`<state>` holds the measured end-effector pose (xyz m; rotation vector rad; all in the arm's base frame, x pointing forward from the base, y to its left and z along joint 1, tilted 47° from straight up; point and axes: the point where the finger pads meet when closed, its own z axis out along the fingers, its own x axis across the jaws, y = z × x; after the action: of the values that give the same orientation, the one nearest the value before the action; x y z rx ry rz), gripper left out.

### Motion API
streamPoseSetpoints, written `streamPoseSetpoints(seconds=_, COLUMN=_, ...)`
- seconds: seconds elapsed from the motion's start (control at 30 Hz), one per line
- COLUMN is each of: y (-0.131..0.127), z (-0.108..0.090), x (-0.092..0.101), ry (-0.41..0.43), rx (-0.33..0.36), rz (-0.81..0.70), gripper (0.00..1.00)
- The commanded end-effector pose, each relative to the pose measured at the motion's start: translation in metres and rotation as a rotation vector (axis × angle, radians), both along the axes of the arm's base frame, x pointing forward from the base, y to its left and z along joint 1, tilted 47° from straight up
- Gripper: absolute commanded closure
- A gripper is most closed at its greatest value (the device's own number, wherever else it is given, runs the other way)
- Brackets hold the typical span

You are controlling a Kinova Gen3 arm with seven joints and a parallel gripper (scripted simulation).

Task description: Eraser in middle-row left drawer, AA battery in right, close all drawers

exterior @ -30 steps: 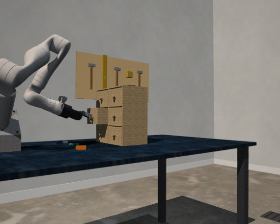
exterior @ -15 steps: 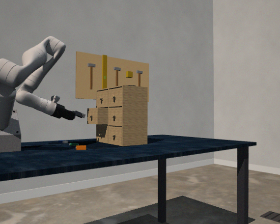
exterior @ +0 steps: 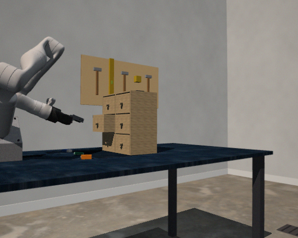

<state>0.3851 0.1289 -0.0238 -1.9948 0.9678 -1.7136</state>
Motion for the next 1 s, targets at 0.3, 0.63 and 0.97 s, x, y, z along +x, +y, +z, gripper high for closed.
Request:
streamPoseSetpoints(seconds=0.3, y=0.0059, z=0.0007, x=-0.009, ry=0.005, rx=-0.001, rz=0.012, gripper=0.33)
streamPoseSetpoints(seconds=0.63, y=0.0063, z=0.001, x=-0.0095, ry=0.009, rx=-0.001, rz=0.008, gripper=0.33)
streamPoseSetpoints(seconds=0.97, y=0.0075, z=0.0022, x=-0.0109, ry=0.024, rx=-0.002, rz=-0.008, gripper=0.33)
